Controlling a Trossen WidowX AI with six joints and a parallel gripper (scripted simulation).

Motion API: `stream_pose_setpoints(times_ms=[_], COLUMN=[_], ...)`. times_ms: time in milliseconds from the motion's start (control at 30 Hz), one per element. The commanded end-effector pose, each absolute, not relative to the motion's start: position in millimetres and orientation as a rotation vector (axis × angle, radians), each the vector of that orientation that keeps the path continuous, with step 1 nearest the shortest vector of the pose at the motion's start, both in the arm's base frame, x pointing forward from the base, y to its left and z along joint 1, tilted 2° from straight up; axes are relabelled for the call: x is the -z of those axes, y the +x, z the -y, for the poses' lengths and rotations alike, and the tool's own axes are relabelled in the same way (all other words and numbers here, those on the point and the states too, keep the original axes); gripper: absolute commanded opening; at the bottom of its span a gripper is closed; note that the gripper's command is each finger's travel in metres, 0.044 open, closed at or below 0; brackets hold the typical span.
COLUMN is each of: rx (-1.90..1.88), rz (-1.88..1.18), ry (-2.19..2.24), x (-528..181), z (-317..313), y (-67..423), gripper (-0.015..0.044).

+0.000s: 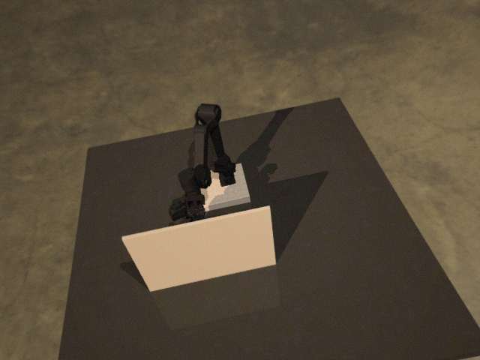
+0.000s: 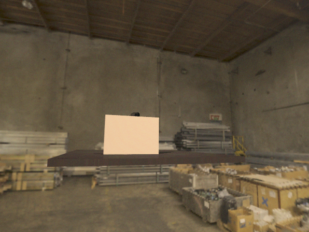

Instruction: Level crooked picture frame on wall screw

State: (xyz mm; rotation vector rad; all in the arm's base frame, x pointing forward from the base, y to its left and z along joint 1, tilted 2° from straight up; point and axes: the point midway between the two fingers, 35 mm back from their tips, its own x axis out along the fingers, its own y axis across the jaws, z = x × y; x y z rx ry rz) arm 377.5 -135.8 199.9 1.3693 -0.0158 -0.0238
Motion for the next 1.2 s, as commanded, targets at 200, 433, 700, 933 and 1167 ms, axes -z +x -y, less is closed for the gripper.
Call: stream_pose_setpoints(times_ms=[200, 433, 700, 933, 1167], rx=[0.028, 0.028, 0.028, 0.027, 0.027], rz=[0.019, 0.019, 0.019, 0.019, 0.019], ry=[1.374, 1.374, 1.374, 1.374, 1.374], x=[-200.0, -200.0, -200.0, -201.4, -203.2], z=[136.7, 136.7, 136.6, 135.8, 135.1], y=[377.5, 377.5, 377.5, 377.5, 377.5], gripper=[0.0107, 0.0060, 0.0000, 0.0000, 0.0000])
